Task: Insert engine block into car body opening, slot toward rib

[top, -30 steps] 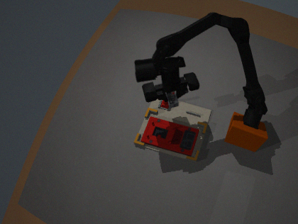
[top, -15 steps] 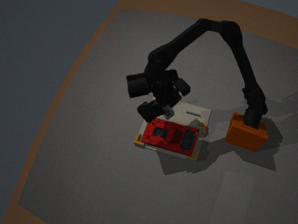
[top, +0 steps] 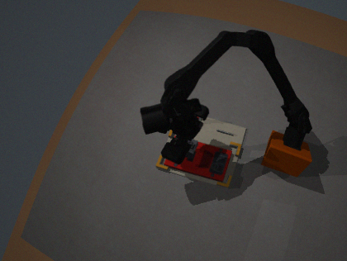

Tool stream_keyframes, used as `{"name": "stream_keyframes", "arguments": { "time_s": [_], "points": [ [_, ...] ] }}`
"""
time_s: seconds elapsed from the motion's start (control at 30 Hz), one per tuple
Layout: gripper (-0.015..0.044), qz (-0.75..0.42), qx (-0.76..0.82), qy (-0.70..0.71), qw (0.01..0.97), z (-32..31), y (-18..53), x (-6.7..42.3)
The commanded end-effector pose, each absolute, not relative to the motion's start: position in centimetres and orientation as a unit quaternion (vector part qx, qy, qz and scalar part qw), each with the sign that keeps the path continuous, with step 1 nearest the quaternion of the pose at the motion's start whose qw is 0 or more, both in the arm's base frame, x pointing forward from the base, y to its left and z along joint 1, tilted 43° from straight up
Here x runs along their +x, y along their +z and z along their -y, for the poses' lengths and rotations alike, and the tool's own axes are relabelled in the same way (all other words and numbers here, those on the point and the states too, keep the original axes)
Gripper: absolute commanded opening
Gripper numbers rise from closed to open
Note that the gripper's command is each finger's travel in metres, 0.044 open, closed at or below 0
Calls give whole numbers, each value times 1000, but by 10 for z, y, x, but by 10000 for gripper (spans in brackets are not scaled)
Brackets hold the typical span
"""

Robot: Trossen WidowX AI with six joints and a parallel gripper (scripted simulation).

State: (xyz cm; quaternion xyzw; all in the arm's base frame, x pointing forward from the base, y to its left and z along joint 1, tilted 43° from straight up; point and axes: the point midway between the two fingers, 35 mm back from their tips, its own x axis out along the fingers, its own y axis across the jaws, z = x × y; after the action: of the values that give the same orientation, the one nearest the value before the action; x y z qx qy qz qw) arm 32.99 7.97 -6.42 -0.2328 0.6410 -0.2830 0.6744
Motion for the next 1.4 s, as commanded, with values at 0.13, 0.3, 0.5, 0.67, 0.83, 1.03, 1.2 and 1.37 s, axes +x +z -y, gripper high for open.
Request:
{"name": "stream_keyframes", "arguments": {
  "time_s": [0.13,0.3,0.5,0.67,0.83,1.03,1.2,1.37],
  "points": [
    [26,-661,-284,-230,656,-89,-81,330],
    [157,-665,-296,-218,651,-89,-81,331],
    [159,-664,-293,-221,652,-88,-81,331],
    [159,-660,-283,-231,656,-89,-81,331],
    [159,-660,-283,-231,656,-89,-81,331],
    [159,-656,-270,-244,662,-90,-82,331],
    [159,-657,-274,-240,660,-90,-82,331],
    [159,-657,-275,-238,660,-90,-82,331]
  ]
}}
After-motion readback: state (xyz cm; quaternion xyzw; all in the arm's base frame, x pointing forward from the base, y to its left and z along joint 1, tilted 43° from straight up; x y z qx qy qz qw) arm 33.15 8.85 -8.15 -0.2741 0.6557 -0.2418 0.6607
